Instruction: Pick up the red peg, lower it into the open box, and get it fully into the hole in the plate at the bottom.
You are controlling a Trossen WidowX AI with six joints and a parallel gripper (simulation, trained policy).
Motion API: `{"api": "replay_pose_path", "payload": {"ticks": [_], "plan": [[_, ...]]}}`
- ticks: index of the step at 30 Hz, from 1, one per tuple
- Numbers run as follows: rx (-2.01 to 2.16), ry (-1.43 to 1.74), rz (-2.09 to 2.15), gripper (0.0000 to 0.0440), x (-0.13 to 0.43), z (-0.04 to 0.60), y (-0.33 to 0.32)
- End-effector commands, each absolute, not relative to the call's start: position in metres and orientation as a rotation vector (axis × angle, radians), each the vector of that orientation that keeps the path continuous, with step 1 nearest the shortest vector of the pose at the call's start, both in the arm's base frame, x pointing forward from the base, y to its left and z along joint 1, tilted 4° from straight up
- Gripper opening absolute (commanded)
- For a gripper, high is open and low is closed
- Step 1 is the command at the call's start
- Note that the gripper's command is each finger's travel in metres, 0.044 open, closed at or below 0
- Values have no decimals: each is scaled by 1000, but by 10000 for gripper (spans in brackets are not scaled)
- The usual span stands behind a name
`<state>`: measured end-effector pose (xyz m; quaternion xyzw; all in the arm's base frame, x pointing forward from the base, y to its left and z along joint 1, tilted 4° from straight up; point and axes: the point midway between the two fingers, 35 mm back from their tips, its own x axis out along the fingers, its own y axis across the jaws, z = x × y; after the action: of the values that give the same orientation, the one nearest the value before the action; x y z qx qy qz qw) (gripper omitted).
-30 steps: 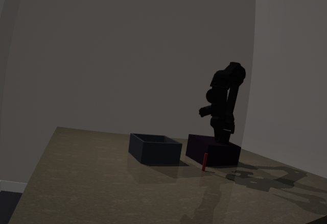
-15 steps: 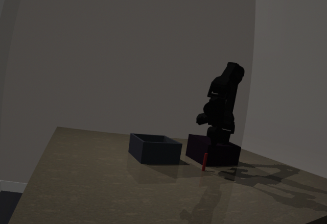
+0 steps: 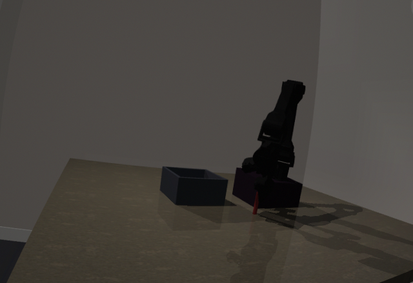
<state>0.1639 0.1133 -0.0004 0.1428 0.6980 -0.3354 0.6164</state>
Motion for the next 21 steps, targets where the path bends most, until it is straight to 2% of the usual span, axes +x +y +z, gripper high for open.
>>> {"api": "replay_pose_path", "payload": {"ticks": [1,6,8,21], "plan": [[320,1584,-775,440,163,-19,111],[322,1554,-758,437,167,-38,110],[320,1548,-753,415,167,-44,109],[286,1568,-798,78,162,-67,104]]}}
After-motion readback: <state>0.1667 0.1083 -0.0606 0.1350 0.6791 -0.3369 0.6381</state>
